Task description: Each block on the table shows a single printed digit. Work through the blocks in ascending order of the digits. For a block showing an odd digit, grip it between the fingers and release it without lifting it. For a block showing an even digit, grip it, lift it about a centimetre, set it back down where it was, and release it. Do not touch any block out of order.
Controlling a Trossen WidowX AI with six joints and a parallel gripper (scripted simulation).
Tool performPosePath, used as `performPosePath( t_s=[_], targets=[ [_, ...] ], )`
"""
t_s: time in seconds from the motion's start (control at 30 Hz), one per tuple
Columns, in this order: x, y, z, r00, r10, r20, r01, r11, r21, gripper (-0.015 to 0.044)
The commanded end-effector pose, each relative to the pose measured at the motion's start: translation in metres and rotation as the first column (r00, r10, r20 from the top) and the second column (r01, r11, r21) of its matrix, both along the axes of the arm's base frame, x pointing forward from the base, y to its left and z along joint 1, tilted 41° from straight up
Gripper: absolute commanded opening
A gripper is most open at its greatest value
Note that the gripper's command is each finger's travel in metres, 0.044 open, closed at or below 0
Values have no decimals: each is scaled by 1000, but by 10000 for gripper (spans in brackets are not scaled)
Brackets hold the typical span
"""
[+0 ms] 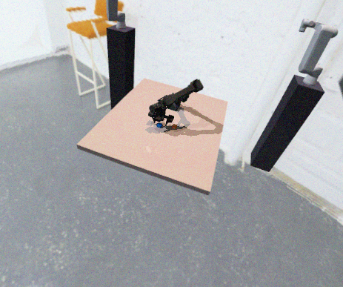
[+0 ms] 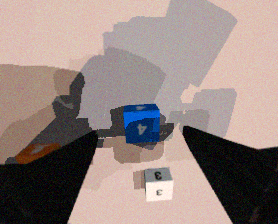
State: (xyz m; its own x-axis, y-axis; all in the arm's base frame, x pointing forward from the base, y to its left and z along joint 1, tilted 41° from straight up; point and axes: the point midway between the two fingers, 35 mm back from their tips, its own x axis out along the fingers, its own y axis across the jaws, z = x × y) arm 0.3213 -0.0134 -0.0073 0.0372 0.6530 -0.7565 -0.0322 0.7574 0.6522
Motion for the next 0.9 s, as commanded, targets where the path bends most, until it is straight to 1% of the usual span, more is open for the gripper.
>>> performPosePath(
  t_s=[0.0, 0.2, 0.27, 0.43, 0.53, 0.57, 0.87],
  targets=[
    [1, -21, 22, 1000, -4, 12, 4, 1000, -6, 400],
    [1, -23, 24, 1000, -4, 12, 4, 1000, -6, 400],
    [1, -29, 31, 1000, -6, 12, 6, 1000, -7, 348],
    [-2, -71, 79, 1000, -6, 10, 6, 1000, -10, 216],
    [-3, -75, 85, 1000, -4, 10, 4, 1000, -9, 138],
    [-3, -75, 85, 1000, -4, 10, 4, 1000, -9, 120],
    [-3, -75, 85, 1000, -4, 10, 4, 1000, -9, 120]
  ],
)
